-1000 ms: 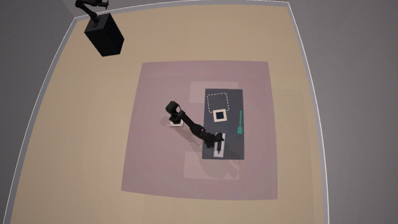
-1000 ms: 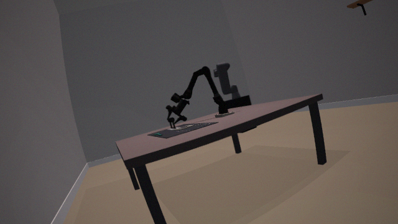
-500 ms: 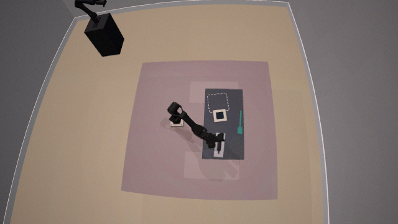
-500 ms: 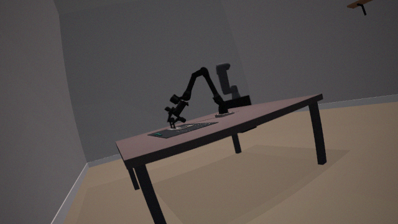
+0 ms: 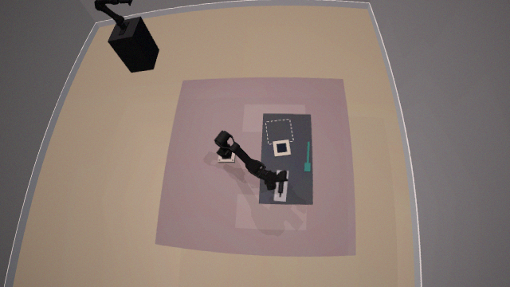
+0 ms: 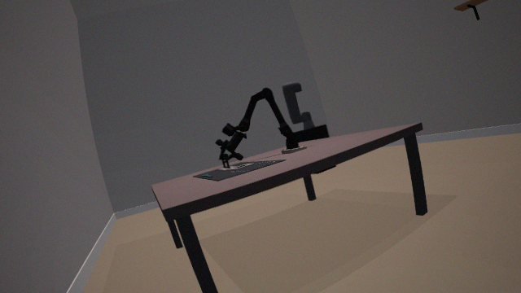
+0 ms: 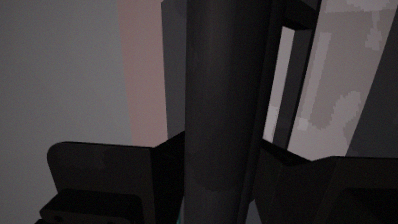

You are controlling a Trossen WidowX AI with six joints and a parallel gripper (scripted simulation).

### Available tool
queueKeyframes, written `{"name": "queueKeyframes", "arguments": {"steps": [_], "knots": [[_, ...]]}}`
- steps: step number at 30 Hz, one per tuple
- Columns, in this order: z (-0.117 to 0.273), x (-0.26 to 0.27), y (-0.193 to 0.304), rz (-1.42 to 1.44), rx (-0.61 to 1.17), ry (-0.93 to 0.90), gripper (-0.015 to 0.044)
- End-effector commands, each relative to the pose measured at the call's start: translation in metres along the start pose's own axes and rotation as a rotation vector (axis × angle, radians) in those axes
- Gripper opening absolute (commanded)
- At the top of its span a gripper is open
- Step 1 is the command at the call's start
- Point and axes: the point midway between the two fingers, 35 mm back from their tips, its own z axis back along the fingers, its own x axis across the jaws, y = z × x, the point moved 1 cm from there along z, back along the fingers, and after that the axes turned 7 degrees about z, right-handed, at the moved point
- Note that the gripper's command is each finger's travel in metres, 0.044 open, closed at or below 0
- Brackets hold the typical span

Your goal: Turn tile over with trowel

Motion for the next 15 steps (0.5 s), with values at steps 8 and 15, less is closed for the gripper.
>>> {"name": "queueKeyframes", "arguments": {"steps": [8,15], "knots": [[0.006,0.009,-0.002,-0.001,-0.003,0.000,0.0000],[0.038,0.045,-0.006,0.000,0.000,0.000,0.0000]]}}
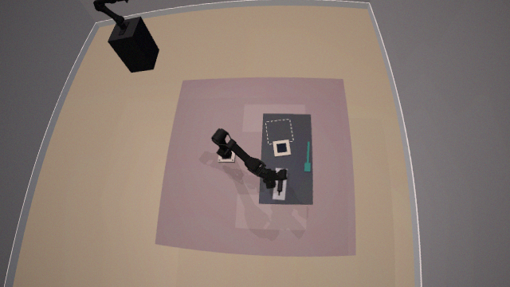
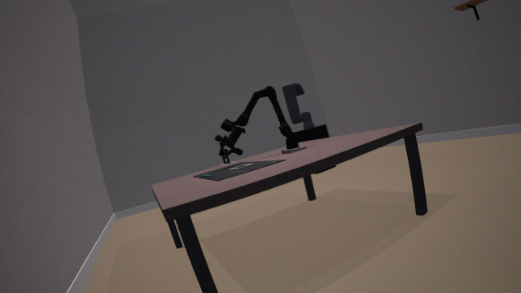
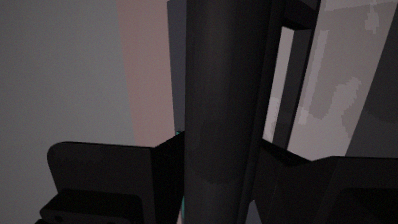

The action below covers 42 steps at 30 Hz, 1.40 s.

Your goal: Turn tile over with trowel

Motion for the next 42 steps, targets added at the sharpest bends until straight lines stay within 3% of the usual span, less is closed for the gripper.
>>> {"name": "queueKeyframes", "arguments": {"steps": [1,6,20,42], "knots": [[0.017,0.025,-0.005,0.014,-0.018,-0.036,0.0000],[0.016,0.026,-0.001,0.024,-0.014,-0.037,0.0000],[0.000,0.034,0.087,0.224,0.076,-0.058,0.0000],[-0.018,0.015,0.090,0.228,0.077,-0.057,0.0000]]}}
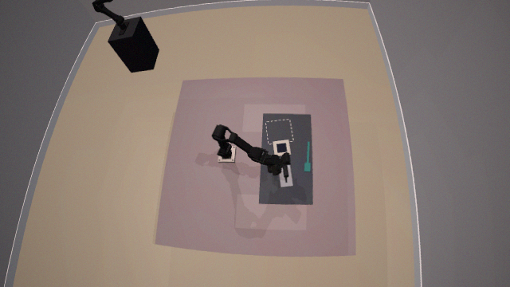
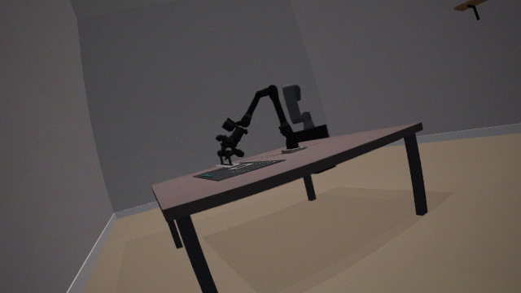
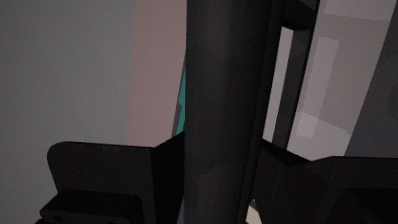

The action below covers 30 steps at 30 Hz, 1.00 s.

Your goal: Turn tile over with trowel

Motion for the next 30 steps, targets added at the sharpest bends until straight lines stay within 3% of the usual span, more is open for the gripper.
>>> {"name": "queueKeyframes", "arguments": {"steps": [1,30], "knots": [[-0.003,-0.002,0.000,0.008,-0.007,-0.009,0.0000],[-0.009,-0.005,0.032,0.006,-0.004,-0.008,0.0000]]}}
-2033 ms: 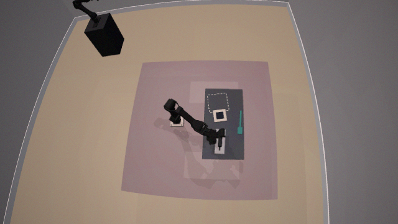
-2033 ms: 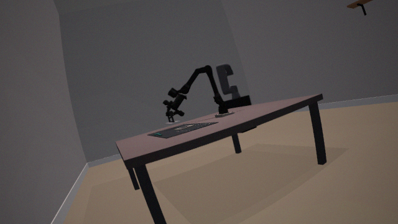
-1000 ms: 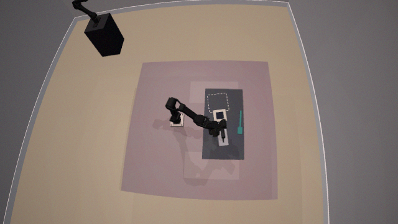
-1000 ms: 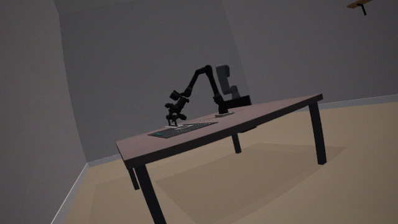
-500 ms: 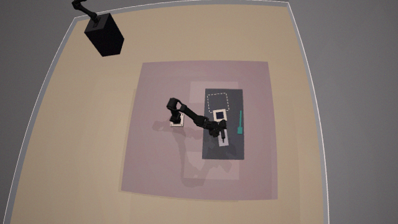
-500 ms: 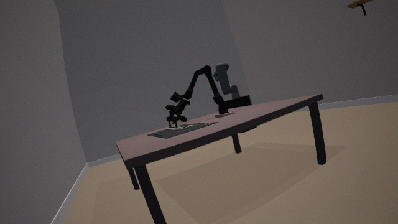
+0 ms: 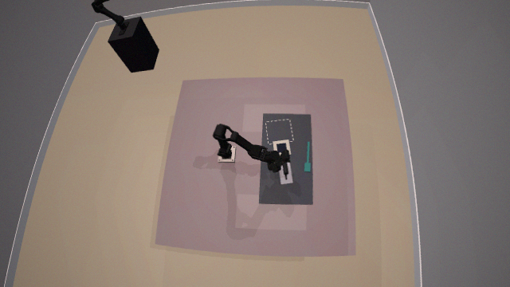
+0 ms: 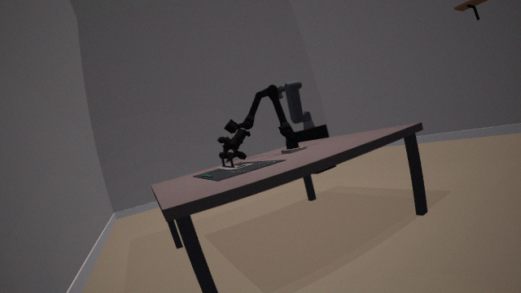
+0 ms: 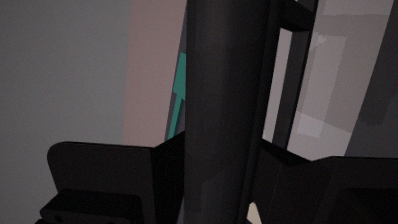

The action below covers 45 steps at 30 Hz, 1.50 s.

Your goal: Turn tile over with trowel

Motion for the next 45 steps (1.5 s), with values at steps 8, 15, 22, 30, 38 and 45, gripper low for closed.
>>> {"name": "queueKeyframes", "arguments": {"steps": [8,15,22,30,38,45], "knots": [[0.002,0.004,0.020,0.001,0.009,-0.006,0.0000],[0.003,0.006,0.030,0.000,0.009,-0.007,0.0000],[0.008,0.011,0.023,-0.062,0.061,-0.014,0.0000],[0.020,0.025,0.025,-0.079,0.075,-0.016,0.0000],[0.031,0.039,0.033,-0.080,0.076,-0.016,0.0000],[0.039,0.050,0.045,-0.081,0.077,-0.016,0.0000]]}}
